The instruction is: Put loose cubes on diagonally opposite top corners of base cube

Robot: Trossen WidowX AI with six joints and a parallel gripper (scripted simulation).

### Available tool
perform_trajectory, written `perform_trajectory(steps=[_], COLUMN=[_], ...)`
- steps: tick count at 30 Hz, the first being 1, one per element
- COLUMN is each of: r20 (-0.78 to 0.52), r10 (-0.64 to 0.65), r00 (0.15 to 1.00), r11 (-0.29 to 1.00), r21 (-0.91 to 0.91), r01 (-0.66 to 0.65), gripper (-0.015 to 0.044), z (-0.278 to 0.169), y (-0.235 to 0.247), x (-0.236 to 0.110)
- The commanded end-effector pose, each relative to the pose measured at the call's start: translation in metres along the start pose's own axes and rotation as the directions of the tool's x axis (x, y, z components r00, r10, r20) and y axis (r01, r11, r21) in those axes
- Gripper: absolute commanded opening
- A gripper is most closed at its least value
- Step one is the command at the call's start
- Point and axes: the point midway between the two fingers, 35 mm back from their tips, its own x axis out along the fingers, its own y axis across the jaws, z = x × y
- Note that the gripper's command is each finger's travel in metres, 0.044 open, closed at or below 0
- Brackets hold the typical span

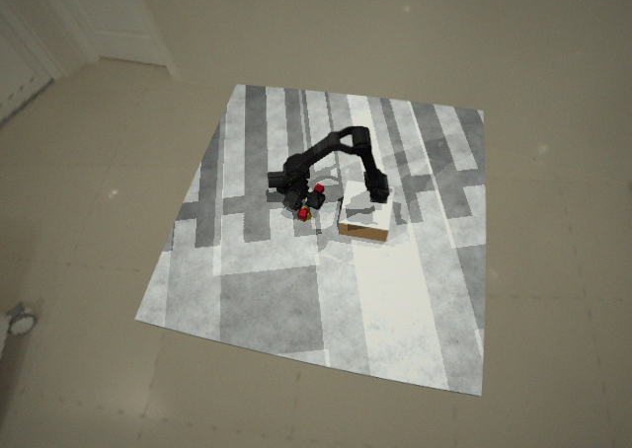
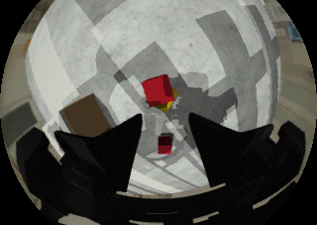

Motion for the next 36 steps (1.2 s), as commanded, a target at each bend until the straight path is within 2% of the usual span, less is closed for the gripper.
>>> perform_trajectory(steps=[1,6,11,17,19,30,36], r20=[-0.002,-0.004,-0.006,-0.008,-0.009,-0.009,-0.009], r10=[0.003,0.001,-0.001,-0.002,-0.002,-0.002,-0.002], r00=[1.000,1.000,1.000,1.000,1.000,1.000,1.000], r11=[0.959,0.786,0.504,0.075,-0.024,-0.036,-0.036], r21=[0.285,0.618,0.864,0.997,1.000,0.999,0.999], r01=[-0.002,0.002,0.006,0.008,0.009,0.009,0.009], gripper=[0.0265,0.0265,0.0265,0.0265,0.0265,0.0265,0.0265], z=[-0.025,-0.056,-0.087,-0.122,-0.129,-0.130,-0.131], y=[-0.005,-0.009,-0.010,-0.007,-0.005,-0.005,-0.005], x=[-0.006,-0.014,-0.022,-0.030,-0.032,-0.030,0.028])
